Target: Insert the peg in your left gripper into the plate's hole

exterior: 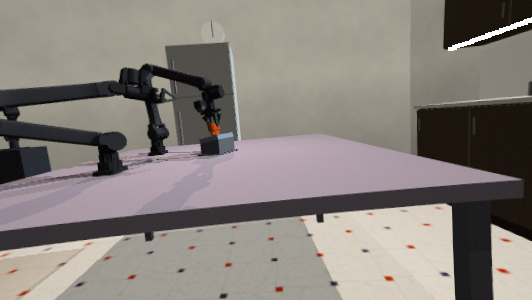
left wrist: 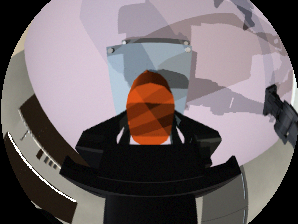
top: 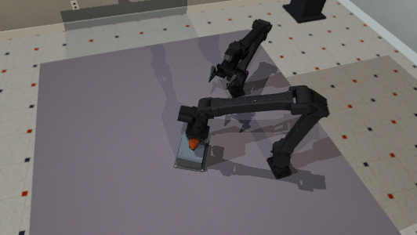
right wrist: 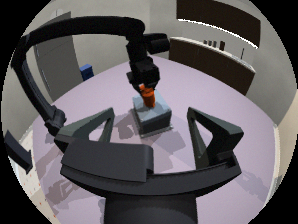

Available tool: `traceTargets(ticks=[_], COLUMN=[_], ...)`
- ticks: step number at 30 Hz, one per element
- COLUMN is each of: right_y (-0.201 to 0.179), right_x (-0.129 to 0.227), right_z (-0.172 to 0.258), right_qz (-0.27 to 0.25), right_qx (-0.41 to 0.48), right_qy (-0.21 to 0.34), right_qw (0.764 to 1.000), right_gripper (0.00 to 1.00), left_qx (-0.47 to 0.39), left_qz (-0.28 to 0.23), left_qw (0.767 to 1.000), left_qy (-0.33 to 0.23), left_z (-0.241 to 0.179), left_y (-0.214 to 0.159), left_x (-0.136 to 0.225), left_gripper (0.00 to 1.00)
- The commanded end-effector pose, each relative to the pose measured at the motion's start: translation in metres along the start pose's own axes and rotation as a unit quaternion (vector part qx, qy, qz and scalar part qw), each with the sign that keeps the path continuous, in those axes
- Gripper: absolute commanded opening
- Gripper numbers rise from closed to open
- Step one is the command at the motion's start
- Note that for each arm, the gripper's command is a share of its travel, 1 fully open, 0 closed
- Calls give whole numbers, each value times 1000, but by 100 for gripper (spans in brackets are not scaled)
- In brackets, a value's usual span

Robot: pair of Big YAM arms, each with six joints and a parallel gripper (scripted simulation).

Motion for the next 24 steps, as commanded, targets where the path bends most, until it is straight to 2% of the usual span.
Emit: traceTargets(ticks=[1,11,12,20,24], right_y=[17,17,17,17,17], right_x=[2,2,2,2,2], right_z=[1,1,1,1,1], right_qz=[-15,-15,-15,-15,-15], right_qx=[-2,-2,-2,-2,-2], right_qy=[0,0,0,0,0], right_qw=[1000,1000,1000,1000,1000], right_gripper=[100,100,100,100,100], left_qx=[-3,-7,-2,4,9], left_qz=[7,7,4,3,2], left_qw=[1000,999,1000,1000,1000], left_qy=[30,34,19,17,10], left_z=[18,19,12,20,15], left_y=[-10,-6,-4,-7,-7], left_x=[27,29,15,17,2], left_gripper=[40,40,40,40,40])
Point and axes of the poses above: on each arm, the point where the finger pads meet when closed, its own x axis back along the fingers, its own z axis across the jaws, y = z × x, the point moved 5 cm from there along x, back along the fingers, and after that the axes turned 7 degrees about -x, right-handed, at the moved point
